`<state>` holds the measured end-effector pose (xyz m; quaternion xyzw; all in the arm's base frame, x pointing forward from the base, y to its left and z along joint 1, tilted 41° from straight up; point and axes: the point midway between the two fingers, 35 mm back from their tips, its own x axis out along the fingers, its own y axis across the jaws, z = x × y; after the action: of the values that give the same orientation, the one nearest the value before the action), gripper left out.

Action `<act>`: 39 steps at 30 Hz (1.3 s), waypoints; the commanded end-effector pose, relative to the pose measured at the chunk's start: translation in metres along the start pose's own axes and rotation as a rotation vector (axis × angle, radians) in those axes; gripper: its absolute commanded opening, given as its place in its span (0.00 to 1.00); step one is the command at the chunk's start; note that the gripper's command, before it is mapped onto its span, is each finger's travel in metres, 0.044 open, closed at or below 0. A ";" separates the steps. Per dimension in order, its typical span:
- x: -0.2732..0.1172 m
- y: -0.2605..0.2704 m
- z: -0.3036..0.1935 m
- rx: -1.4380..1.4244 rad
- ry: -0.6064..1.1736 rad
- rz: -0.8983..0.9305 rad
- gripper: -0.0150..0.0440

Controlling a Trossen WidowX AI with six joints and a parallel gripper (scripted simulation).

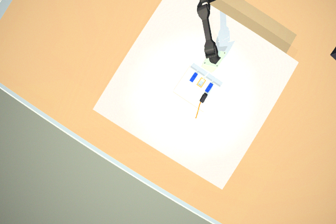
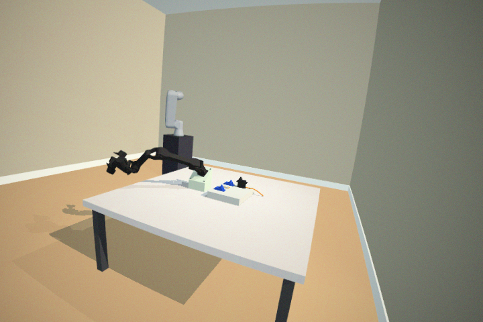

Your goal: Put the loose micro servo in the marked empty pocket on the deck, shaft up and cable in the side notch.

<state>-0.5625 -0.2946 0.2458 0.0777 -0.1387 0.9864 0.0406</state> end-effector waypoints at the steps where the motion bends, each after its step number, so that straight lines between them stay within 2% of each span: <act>1: -0.030 0.032 0.034 0.070 -0.030 0.096 1.00; 10: -0.096 0.082 0.094 0.193 -0.070 0.275 1.00; 20: -0.191 0.125 0.160 0.331 -0.099 0.503 1.00; 34: -0.342 0.149 0.236 0.458 -0.115 0.842 1.00; 39: -0.378 0.149 0.249 0.444 -0.135 0.941 1.00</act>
<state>-0.1959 -0.5262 0.3765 0.0802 0.0534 0.9104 -0.4023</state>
